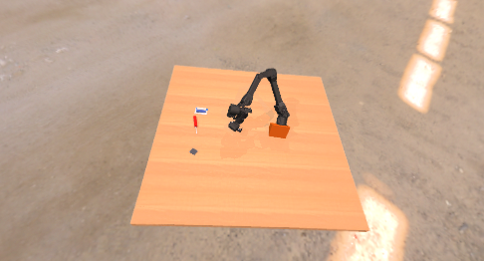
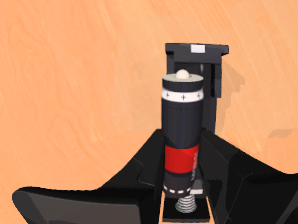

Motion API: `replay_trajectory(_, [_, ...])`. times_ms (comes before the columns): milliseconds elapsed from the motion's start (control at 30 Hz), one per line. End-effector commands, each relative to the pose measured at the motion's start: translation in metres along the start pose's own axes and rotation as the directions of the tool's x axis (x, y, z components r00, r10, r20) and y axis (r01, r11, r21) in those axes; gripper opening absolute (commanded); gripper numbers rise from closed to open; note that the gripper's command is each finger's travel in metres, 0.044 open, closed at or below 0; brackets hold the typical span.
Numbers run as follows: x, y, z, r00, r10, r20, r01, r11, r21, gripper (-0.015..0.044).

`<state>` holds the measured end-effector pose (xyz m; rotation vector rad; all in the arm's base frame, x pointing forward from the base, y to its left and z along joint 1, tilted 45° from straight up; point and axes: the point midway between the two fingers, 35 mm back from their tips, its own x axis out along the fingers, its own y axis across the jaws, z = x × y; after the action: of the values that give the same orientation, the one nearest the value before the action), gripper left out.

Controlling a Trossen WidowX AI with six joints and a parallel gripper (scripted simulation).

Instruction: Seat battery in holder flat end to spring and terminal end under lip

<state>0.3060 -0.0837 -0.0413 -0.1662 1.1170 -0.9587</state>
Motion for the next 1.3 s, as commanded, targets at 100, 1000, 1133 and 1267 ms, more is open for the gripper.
replay_trajectory(100, [0.003,0.000,-0.005,0.998,0.003,-0.065,-0.003,1.000,0.000,0.0059])
replay_trajectory(1000, [0.004,-0.009,-0.001,0.960,0.032,-0.279,-0.024,0.999,0.031,0.0059])
replay_trajectory(1133, [0.004,-0.009,-0.001,0.954,0.044,-0.296,-0.036,0.999,0.035,0.0059])
replay_trajectory(1267, [0.004,-0.009,-0.001,0.953,0.051,-0.300,-0.042,0.998,0.036,0.0059])
